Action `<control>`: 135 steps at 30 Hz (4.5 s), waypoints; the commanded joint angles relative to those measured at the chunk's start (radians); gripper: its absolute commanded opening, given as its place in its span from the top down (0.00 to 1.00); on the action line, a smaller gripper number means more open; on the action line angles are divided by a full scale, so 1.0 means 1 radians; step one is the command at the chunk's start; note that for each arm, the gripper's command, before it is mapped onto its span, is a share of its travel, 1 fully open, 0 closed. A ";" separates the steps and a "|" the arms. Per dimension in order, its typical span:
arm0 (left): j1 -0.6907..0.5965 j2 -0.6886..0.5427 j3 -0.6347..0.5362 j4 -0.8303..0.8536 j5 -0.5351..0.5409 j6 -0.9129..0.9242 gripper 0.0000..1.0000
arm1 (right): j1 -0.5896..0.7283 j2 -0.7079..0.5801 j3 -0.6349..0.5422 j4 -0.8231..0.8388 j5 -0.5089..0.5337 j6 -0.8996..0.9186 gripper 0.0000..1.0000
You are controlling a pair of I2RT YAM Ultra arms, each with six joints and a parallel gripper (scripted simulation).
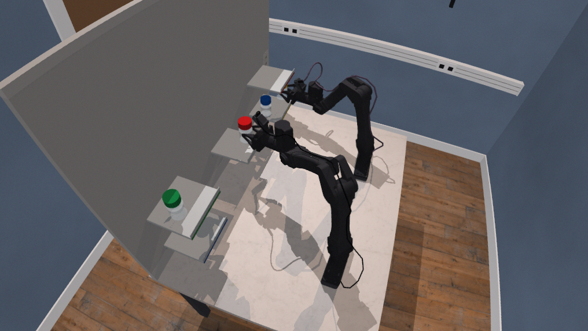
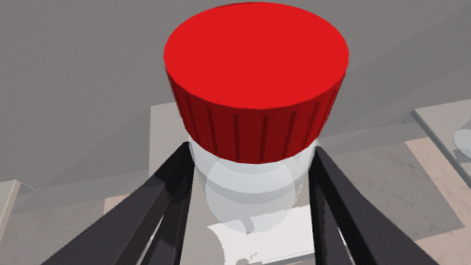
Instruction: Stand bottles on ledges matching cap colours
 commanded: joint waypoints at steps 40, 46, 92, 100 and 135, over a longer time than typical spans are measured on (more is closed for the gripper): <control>0.014 0.055 -0.071 0.240 0.014 0.013 0.50 | -0.011 0.098 -0.040 0.181 -0.011 0.003 0.48; 0.015 0.061 -0.074 0.260 0.015 0.013 0.50 | -0.012 0.154 -0.053 0.218 -0.012 0.006 0.48; -0.024 -0.020 -0.205 0.296 -0.021 -0.006 0.11 | -0.116 -0.092 -0.474 0.430 -0.110 0.009 0.28; -0.094 -0.199 -0.409 0.278 -0.090 -0.012 0.11 | -0.107 -0.077 -0.461 0.417 -0.103 0.003 0.28; 0.411 -0.808 -0.359 -0.320 0.272 0.062 0.11 | -0.008 -0.805 -0.316 -0.586 -0.055 0.067 0.00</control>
